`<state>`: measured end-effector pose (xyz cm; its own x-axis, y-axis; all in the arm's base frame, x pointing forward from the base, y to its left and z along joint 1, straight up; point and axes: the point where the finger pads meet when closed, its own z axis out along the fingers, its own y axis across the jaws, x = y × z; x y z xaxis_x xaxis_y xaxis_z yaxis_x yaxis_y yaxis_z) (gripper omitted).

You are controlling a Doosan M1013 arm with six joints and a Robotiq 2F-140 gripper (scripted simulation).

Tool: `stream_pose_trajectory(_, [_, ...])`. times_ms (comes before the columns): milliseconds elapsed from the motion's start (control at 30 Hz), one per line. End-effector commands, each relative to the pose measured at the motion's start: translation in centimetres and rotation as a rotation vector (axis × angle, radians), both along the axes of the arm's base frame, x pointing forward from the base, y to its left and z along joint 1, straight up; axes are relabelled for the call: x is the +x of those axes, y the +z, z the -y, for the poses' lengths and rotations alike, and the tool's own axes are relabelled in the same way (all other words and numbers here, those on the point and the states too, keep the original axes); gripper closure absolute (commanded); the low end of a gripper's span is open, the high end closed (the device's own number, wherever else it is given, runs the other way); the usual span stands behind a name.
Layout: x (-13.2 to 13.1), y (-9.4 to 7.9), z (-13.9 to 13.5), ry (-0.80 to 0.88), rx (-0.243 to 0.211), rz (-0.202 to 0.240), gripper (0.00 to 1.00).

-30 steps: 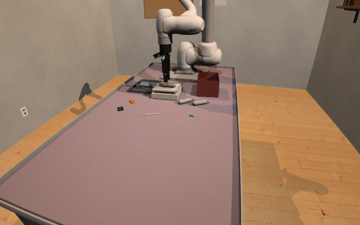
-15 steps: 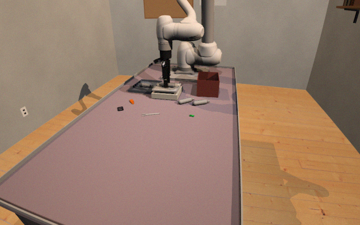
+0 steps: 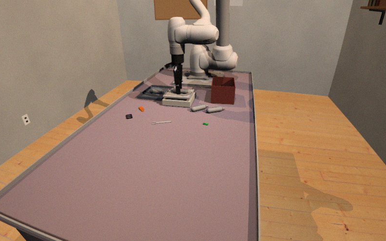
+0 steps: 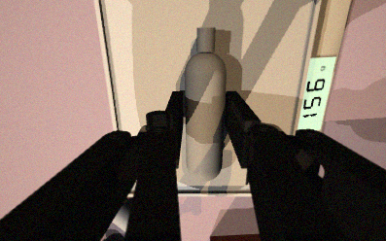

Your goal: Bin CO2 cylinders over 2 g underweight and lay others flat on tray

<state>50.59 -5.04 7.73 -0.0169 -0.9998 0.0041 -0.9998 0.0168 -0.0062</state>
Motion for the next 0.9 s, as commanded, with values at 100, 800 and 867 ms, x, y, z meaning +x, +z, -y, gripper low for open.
stream_pose_trajectory(100, [0.0,0.0,0.0,0.000,0.000,0.001,0.90])
stream_pose_trajectory(800, [0.0,6.0,0.0,0.000,0.000,0.001,0.90])
stream_pose_trajectory(867, [0.0,7.3,0.0,0.000,0.000,0.001,0.90])
